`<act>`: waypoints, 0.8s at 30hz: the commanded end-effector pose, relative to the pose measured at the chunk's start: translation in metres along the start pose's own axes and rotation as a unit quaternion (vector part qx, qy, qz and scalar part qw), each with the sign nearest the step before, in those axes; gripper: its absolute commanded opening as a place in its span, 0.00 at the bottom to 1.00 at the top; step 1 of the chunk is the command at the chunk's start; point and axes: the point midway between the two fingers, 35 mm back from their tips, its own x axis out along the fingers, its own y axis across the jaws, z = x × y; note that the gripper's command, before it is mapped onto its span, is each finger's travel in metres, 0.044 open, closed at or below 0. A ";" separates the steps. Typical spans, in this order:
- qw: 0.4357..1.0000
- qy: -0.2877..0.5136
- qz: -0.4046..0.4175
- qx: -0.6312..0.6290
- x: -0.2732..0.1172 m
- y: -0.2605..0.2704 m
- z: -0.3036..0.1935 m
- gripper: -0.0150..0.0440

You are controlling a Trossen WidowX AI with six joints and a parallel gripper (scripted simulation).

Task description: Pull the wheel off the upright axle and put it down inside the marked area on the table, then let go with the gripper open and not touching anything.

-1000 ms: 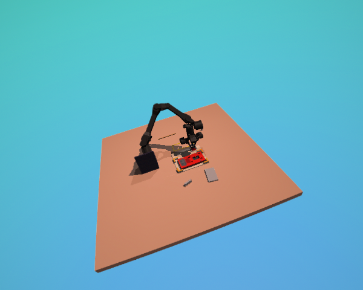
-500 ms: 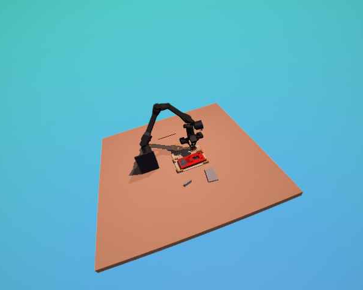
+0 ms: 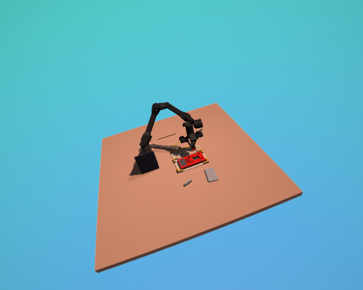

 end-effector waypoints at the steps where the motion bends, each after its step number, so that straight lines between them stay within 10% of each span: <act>1: 1.000 0.000 0.003 0.000 -0.004 0.001 0.001 0.25; 24: 1.000 0.001 0.004 0.000 -0.012 0.001 0.001 0.25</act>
